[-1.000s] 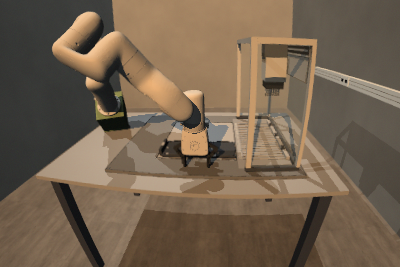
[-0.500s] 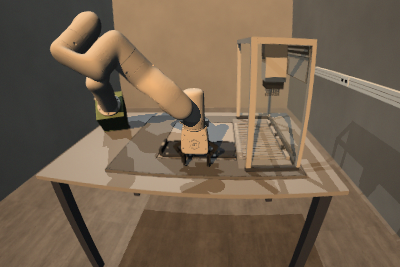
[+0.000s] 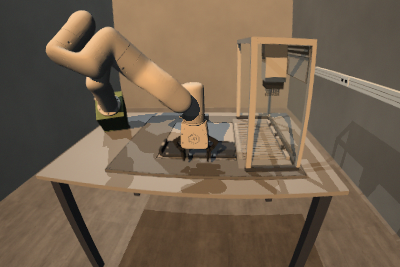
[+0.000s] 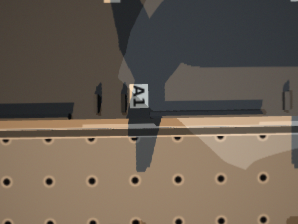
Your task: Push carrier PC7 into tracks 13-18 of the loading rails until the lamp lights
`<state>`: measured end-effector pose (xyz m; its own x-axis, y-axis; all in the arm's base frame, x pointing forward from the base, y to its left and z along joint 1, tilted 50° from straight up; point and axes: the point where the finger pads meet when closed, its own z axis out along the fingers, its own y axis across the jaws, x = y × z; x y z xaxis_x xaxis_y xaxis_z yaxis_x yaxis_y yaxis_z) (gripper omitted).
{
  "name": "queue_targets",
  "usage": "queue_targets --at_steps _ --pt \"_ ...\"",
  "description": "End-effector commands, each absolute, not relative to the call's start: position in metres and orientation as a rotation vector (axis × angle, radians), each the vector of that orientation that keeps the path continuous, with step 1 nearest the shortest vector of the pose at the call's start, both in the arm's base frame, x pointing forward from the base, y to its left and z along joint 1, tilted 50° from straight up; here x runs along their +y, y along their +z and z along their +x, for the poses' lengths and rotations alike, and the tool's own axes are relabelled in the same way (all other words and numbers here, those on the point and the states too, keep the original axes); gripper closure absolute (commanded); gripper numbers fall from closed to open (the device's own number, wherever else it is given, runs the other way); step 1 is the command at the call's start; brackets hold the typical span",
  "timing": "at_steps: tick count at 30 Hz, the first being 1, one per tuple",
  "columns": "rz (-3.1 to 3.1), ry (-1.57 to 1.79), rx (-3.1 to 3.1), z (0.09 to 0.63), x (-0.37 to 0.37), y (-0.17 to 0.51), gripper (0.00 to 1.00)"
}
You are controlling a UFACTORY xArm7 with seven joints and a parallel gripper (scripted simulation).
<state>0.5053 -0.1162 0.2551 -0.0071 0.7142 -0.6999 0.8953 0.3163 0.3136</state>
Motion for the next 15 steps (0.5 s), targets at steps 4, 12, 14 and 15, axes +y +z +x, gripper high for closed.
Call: queue_targets --at_steps 4,12,14,15 --pt "1.444 -0.276 1.766 0.501 -0.108 0.264 0.00" --pt "1.444 -0.276 1.766 0.496 -0.101 0.270 0.00" --pt "1.444 -0.276 1.766 0.495 -0.099 0.272 0.00" --pt "1.444 -0.276 1.766 0.494 -0.098 0.273 0.00"
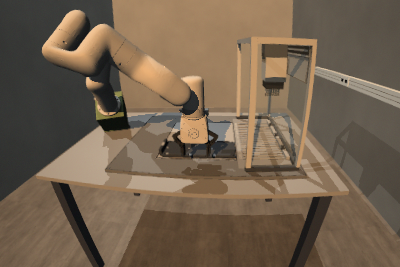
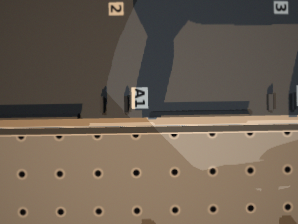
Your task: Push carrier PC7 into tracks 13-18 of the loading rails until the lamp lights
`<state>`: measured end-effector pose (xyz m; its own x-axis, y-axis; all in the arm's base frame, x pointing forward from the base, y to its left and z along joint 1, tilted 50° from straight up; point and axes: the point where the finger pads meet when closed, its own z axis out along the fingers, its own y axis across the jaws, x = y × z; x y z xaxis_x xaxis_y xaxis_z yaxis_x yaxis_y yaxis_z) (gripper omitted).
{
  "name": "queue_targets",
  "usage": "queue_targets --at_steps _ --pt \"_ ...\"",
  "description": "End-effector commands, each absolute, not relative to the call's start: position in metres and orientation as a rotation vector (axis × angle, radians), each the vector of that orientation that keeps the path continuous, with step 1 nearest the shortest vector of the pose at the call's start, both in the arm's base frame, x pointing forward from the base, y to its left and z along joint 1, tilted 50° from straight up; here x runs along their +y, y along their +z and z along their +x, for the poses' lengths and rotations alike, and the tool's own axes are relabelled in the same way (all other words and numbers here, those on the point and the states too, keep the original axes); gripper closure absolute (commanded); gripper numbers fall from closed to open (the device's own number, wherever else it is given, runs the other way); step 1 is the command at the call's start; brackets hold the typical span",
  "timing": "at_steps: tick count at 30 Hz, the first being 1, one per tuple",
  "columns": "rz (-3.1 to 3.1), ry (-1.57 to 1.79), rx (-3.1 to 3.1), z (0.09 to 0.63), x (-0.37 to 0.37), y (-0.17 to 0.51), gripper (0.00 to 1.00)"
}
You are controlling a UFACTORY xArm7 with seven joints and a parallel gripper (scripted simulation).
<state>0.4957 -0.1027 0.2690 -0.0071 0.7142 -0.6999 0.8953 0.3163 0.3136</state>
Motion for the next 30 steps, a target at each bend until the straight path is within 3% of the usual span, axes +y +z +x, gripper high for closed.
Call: queue_targets --at_steps 1,30 --pt "1.444 -0.276 1.766 0.493 -0.097 0.274 0.00" --pt "1.444 -0.276 1.766 0.475 -0.071 0.301 0.00"
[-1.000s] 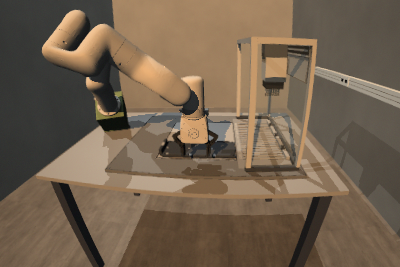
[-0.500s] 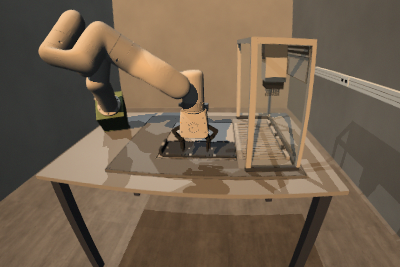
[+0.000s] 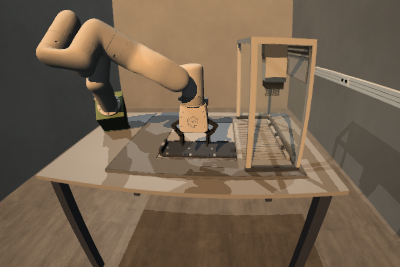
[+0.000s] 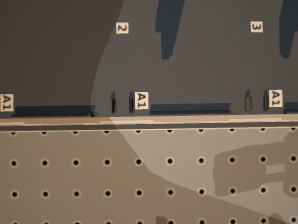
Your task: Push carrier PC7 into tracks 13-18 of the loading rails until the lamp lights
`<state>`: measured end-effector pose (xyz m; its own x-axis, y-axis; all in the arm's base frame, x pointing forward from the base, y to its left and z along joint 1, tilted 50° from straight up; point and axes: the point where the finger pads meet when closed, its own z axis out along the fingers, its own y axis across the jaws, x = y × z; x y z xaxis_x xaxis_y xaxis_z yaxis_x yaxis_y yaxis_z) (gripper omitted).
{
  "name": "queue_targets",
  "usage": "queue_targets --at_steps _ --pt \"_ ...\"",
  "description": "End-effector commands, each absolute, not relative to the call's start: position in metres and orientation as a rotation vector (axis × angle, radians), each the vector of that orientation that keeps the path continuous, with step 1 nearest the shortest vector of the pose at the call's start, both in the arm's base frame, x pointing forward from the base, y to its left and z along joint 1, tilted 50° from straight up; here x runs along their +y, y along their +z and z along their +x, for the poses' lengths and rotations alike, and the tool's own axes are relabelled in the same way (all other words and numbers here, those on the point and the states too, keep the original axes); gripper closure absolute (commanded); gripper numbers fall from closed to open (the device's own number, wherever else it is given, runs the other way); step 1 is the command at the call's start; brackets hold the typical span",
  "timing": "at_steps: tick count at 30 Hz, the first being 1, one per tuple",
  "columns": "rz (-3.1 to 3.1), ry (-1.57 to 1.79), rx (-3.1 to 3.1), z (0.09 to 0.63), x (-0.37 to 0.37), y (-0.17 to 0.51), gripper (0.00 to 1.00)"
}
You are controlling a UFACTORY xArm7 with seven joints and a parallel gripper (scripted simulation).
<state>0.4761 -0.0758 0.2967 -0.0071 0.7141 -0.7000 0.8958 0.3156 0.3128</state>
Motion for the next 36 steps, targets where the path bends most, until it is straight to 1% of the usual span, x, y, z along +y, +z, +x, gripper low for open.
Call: queue_targets --at_steps 1,18,19,36 --pt "1.444 -0.276 1.766 0.474 -0.070 0.302 0.00" --pt "1.444 -0.276 1.766 0.467 -0.061 0.312 0.00" --pt "1.472 -0.258 1.740 0.464 -0.060 0.309 0.18" --pt "1.846 0.005 1.314 0.407 -0.051 0.260 0.18"
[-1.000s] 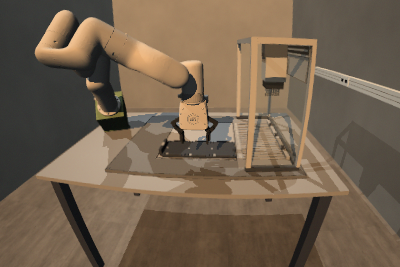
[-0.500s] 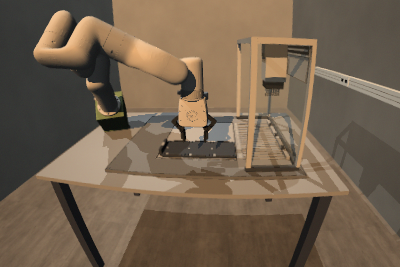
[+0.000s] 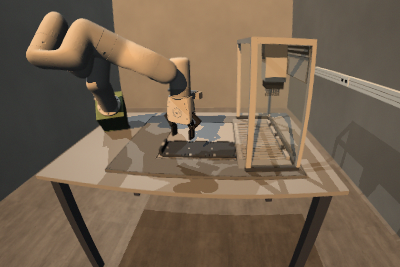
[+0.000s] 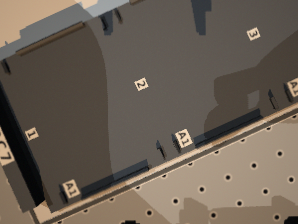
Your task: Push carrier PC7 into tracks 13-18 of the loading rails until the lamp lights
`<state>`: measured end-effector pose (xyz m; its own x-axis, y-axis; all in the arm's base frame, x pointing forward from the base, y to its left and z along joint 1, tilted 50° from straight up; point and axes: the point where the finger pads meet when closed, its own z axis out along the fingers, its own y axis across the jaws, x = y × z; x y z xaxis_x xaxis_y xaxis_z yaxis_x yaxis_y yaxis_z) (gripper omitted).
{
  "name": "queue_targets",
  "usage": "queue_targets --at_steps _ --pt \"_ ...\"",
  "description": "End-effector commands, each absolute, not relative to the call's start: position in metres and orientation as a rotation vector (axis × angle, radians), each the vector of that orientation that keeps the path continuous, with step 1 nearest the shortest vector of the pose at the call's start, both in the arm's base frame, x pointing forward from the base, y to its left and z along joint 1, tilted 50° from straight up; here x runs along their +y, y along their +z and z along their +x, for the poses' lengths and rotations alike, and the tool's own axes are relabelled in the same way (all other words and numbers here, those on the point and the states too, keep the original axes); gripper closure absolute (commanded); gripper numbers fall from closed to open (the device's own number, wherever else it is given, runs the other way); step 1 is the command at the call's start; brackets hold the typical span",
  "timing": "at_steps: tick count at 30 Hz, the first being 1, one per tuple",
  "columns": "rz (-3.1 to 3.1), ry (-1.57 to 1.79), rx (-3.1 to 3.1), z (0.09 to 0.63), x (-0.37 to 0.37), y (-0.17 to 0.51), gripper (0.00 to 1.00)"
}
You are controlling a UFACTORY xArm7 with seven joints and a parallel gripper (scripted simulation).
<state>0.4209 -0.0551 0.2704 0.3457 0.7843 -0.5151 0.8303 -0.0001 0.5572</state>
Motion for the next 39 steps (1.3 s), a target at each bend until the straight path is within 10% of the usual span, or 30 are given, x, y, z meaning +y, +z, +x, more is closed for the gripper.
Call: queue_targets --at_steps 1,39 --pt "1.868 0.023 1.283 0.403 -0.051 0.257 0.18" --pt "2.316 0.544 0.231 0.286 -0.032 0.157 0.18"
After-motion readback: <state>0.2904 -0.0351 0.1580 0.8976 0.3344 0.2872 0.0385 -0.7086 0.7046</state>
